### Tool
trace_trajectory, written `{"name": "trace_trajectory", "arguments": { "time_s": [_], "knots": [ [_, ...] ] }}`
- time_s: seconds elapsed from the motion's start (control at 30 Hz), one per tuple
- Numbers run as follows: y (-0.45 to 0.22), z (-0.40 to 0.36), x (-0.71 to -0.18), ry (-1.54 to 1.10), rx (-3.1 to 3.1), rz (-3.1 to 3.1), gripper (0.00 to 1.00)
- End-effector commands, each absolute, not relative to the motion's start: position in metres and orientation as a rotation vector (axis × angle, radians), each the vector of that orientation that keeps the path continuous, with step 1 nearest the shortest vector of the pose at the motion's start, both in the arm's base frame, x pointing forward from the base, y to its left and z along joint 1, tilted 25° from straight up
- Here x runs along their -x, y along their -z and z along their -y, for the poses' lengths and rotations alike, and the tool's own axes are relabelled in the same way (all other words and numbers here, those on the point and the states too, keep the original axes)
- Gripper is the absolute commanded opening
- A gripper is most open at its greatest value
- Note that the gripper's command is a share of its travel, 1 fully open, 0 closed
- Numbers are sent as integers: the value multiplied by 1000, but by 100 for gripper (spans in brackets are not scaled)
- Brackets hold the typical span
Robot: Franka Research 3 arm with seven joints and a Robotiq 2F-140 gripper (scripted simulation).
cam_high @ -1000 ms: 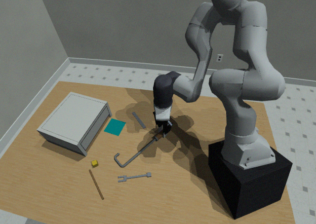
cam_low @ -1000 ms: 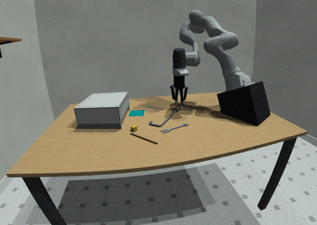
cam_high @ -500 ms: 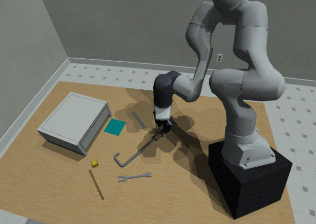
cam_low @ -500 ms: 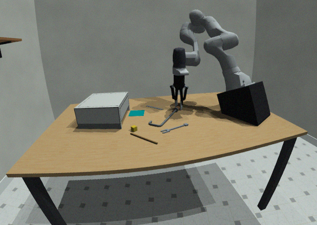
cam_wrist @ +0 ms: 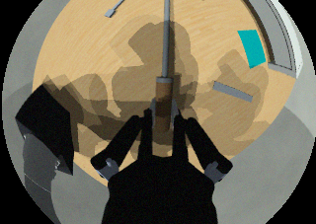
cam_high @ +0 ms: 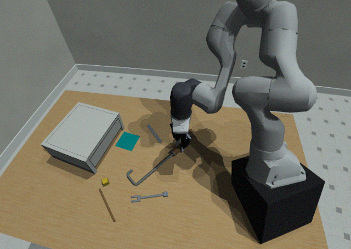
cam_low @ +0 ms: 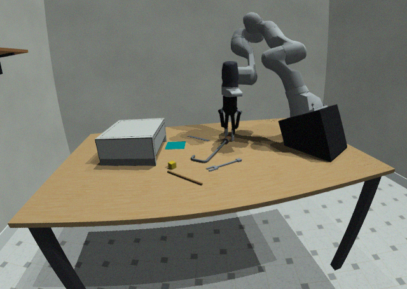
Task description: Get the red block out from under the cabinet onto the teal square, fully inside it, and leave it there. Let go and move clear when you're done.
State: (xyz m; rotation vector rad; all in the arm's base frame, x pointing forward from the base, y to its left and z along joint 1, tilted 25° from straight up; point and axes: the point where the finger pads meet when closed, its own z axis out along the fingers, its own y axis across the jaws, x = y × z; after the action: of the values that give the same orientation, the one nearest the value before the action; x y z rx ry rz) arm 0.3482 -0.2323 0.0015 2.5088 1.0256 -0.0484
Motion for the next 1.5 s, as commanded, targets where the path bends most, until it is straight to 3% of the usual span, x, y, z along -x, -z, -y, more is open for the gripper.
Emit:
{"name": "trace_trajectory", "arguments": {
  "time_s": [0.0, 1.47],
  "knots": [
    [-2, 231, -349, 48, -2510, -1028, 0],
    [14, 187, -377, -52, -2647, -594, 0]
  ]
}}
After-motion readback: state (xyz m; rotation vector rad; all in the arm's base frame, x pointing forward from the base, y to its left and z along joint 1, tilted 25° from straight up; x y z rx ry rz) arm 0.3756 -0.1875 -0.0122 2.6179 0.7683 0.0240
